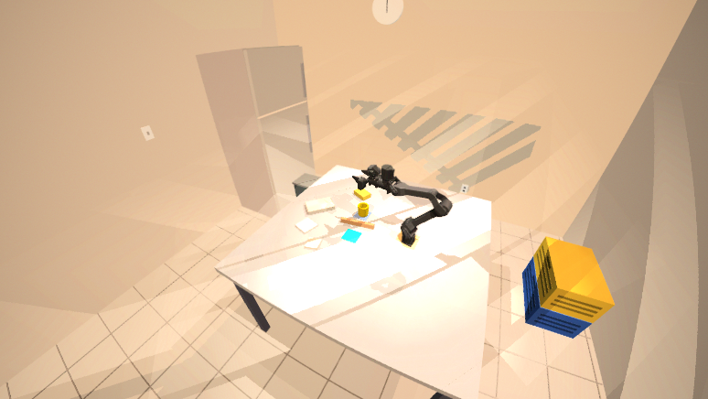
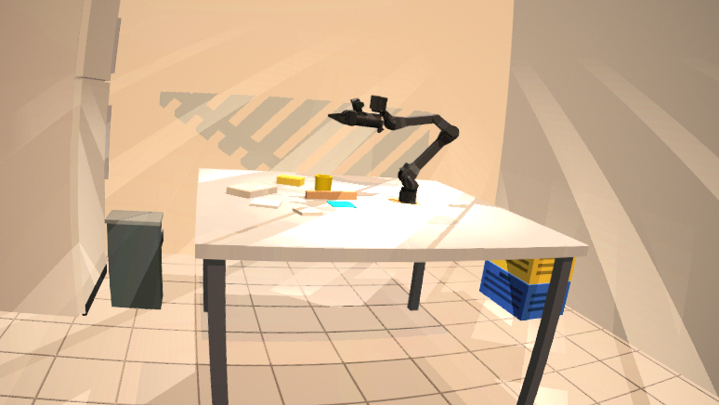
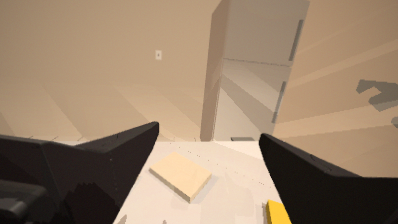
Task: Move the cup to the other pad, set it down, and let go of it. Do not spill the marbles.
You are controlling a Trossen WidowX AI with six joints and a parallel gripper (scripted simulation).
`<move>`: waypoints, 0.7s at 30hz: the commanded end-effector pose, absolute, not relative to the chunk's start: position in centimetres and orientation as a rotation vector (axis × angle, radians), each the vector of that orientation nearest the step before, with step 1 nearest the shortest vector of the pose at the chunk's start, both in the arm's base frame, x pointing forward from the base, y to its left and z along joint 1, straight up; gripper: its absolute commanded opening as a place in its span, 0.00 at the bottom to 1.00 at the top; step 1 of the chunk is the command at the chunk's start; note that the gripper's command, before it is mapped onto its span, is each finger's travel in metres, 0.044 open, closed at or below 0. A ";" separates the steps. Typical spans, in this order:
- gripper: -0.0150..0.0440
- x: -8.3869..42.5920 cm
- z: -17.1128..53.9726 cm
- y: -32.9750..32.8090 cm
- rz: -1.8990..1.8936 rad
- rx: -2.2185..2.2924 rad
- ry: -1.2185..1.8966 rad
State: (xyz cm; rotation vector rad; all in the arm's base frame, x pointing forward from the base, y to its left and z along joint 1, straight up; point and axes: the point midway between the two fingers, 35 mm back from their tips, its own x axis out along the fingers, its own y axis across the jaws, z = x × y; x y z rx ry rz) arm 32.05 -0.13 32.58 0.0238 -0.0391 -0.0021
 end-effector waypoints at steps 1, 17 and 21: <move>0.89 32.2 32.4 -0.2 -0.004 0.011 -0.025; 0.54 33.2 15.0 -4.2 0.676 -0.905 1.208; 0.54 31.8 13.9 -4.2 0.926 -0.955 1.327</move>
